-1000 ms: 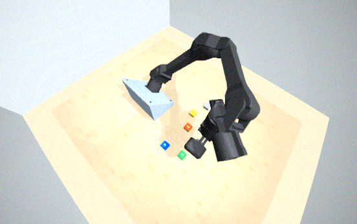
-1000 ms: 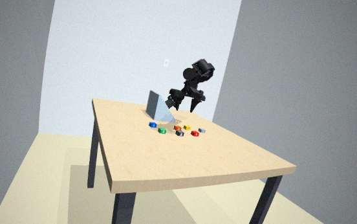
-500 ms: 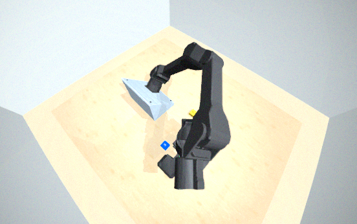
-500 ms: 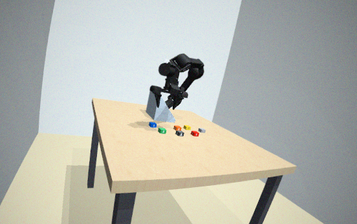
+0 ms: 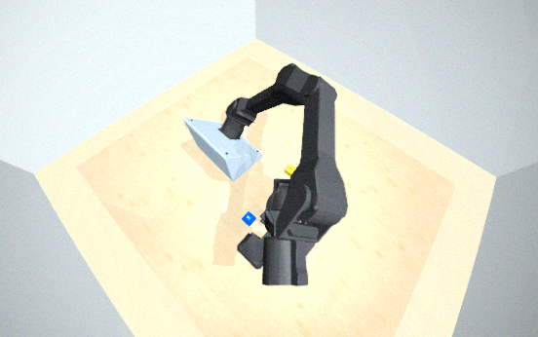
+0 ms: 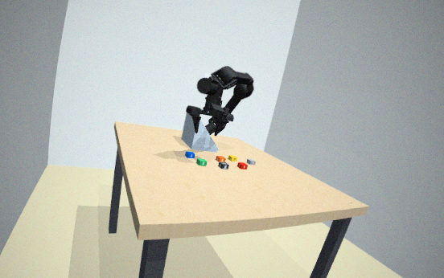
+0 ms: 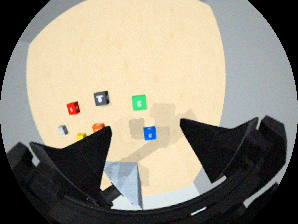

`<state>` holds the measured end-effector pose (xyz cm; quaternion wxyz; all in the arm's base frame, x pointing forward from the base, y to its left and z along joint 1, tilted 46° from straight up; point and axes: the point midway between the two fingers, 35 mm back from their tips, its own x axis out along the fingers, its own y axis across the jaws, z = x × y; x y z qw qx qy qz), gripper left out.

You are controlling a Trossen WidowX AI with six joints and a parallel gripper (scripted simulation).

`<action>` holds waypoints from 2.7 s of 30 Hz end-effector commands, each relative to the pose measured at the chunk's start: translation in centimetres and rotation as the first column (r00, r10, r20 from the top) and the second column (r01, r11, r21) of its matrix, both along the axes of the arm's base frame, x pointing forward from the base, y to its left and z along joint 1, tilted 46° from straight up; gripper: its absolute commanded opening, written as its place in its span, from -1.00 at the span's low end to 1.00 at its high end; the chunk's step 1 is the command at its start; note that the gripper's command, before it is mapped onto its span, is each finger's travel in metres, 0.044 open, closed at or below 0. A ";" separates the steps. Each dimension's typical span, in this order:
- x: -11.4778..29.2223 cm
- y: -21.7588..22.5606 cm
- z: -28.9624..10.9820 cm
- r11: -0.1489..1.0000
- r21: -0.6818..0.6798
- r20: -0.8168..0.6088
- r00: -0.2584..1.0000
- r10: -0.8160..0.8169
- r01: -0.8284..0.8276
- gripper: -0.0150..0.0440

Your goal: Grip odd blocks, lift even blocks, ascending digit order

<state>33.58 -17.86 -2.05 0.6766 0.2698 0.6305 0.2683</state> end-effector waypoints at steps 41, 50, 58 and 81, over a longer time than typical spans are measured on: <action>1.5 20.5 7.3 1.000 0.011 0.001 1.000 0.006 -0.006 0.86; 1.5 21.5 6.3 1.000 0.012 0.001 1.000 0.006 -0.006 0.86; 1.5 22.2 5.6 1.000 0.013 0.001 1.000 0.006 -0.006 0.86; 1.5 22.2 5.6 1.000 0.013 0.001 1.000 0.006 -0.006 -0.08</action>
